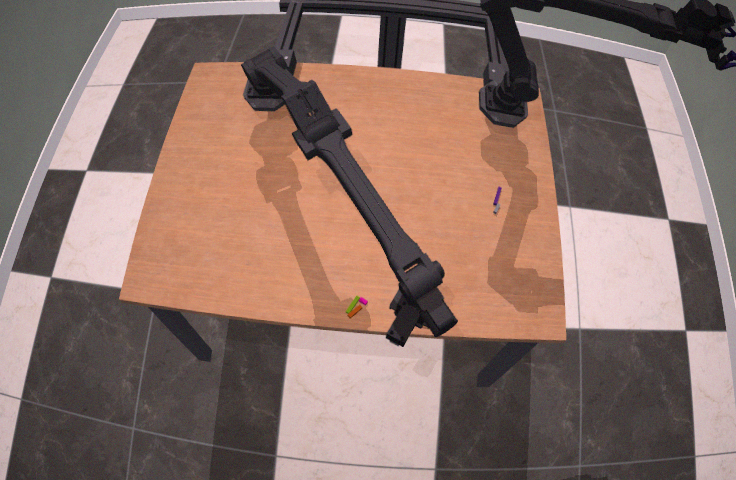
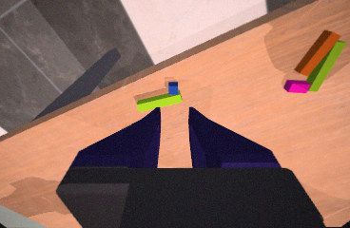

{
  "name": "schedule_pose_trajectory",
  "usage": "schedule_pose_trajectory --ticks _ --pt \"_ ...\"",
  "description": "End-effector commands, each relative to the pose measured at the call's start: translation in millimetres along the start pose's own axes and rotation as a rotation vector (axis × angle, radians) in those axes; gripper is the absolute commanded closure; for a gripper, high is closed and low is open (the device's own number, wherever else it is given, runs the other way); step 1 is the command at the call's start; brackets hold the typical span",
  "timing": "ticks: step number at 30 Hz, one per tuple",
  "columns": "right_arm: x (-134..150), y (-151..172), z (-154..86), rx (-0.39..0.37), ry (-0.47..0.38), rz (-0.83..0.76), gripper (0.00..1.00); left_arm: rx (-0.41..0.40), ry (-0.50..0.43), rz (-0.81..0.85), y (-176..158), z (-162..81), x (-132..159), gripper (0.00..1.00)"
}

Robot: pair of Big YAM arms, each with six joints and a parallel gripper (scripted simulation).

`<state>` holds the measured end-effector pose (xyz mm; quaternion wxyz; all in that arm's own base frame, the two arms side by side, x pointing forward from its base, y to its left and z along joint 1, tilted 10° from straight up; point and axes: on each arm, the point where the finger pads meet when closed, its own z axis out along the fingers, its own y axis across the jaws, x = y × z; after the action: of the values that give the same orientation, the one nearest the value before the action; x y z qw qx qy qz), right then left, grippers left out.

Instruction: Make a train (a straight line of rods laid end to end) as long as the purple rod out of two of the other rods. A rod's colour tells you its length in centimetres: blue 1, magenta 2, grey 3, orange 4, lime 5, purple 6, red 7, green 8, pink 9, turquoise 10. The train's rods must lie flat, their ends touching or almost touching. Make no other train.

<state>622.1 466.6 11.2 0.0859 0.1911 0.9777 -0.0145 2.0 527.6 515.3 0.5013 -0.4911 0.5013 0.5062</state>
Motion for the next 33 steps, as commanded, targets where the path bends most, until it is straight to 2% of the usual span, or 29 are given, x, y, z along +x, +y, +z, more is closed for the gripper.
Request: schedule_pose_trajectory --ticks 1,33 --pt "-17.1 11.6 -41.2 -0.058 -0.033 0.027 0.77 -0.017 -0.044 -0.015 7.5 -5.4 -15.6 0.00" --pt "-16.7 11.1 -37.6 -0.054 -0.031 0.019 0.77 -0.017 -0.044 -0.015 7.5 -5.4 -15.6 0.00"
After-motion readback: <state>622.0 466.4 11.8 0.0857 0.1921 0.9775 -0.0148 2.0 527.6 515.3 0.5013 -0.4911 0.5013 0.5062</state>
